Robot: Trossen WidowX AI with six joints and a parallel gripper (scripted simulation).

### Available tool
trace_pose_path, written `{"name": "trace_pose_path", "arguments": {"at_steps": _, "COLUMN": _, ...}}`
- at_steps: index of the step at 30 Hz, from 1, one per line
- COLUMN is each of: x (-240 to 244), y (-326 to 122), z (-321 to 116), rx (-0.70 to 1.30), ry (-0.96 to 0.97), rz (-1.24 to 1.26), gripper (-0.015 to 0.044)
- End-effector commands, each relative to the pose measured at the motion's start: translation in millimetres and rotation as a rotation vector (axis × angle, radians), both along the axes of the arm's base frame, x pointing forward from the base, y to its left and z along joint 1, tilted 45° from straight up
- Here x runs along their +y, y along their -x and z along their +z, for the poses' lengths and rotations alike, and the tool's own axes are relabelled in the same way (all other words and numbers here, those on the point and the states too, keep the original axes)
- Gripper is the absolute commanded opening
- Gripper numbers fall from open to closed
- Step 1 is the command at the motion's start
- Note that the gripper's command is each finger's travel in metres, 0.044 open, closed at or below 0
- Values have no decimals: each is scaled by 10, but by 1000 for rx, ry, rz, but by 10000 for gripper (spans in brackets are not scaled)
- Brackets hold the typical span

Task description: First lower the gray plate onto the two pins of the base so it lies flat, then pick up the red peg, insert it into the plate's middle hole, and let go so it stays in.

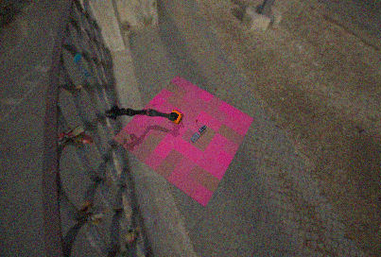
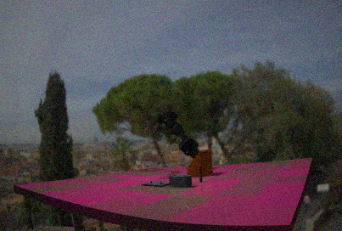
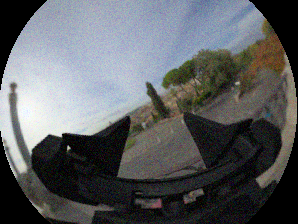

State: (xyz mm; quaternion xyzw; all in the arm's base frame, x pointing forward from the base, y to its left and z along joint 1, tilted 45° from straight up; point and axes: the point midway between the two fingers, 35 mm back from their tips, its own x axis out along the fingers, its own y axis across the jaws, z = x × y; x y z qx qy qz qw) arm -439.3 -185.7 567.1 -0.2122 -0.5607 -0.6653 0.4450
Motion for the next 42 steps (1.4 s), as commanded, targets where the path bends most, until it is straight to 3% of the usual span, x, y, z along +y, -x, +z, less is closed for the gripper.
{"name": "trace_pose_path", "arguments": {"at_steps": 1, "x": 0, "y": 0, "z": 0, "rx": 0, "ry": 0, "rz": 0, "gripper": 426}}
{"name": "trace_pose_path", "arguments": {"at_steps": 7, "x": 108, "y": -373, "z": 332, "rx": 94, "ry": 47, "rz": 37, "gripper": 440}}
{"name": "trace_pose_path", "arguments": {"at_steps": 17, "x": 579, "y": -1761, "z": 1188, "rx": 422, "ry": 184, "rz": 136, "gripper": 440}}
{"name": "trace_pose_path", "arguments": {"at_steps": 24, "x": 1003, "y": -2860, "z": 1533, "rx": 659, "ry": 279, "rz": 210, "gripper": 440}}
{"name": "trace_pose_path", "arguments": {"at_steps": 33, "x": 1493, "y": -4265, "z": 1629, "rx": 961, "ry": 350, "rz": 324, "gripper": 440}}
{"name": "trace_pose_path", "arguments": {"at_steps": 42, "x": 1975, "y": -5645, "z": 1332, "rx": 1294, "ry": 380, "rz": 401, "gripper": 440}}
